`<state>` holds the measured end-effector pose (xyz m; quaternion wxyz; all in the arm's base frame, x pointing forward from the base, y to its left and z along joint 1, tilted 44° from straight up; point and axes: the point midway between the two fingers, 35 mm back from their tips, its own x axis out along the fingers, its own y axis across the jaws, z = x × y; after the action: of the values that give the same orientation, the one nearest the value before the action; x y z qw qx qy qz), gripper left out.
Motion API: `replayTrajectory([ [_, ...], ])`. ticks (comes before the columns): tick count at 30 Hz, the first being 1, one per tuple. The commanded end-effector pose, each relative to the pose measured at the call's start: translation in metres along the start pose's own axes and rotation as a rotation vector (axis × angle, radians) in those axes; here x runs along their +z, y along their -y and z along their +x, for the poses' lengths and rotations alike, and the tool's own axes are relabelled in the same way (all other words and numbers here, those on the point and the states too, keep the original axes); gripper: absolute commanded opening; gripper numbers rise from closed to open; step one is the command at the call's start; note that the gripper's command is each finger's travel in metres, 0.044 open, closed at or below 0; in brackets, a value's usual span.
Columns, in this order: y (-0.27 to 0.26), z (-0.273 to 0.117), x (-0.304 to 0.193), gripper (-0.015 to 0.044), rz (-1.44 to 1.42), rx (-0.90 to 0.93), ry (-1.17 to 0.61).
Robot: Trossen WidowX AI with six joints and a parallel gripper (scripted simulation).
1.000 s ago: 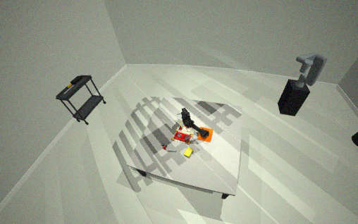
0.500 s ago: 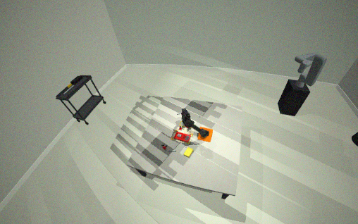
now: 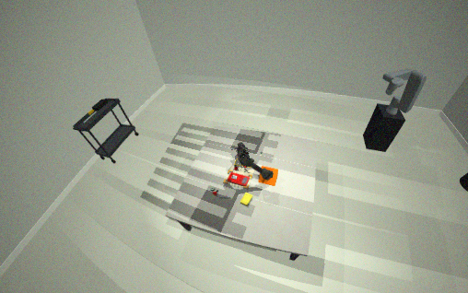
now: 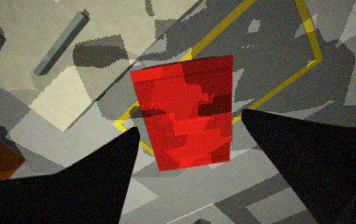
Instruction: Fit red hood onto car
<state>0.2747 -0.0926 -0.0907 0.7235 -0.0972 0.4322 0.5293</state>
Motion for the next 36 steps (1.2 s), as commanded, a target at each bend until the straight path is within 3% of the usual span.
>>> replayTrajectory([
  [1, -0.0008, 0.0034, -0.0001, 0.044, 0.007, 0.003, 0.007],
  [21, -0.001, 0.0133, 0.0001, 0.044, 0.007, 0.003, 0.007],
  [25, -0.0001, 0.0104, 0.0002, 0.0335, 0.0, 0.0, 0.001],
  [34, -0.0001, 0.0104, 0.0002, 0.0275, 0.0, 0.0, 0.001],
  [36, -0.0003, 0.01, 0.0, 0.0222, 0.001, 0.0, 0.001],
])
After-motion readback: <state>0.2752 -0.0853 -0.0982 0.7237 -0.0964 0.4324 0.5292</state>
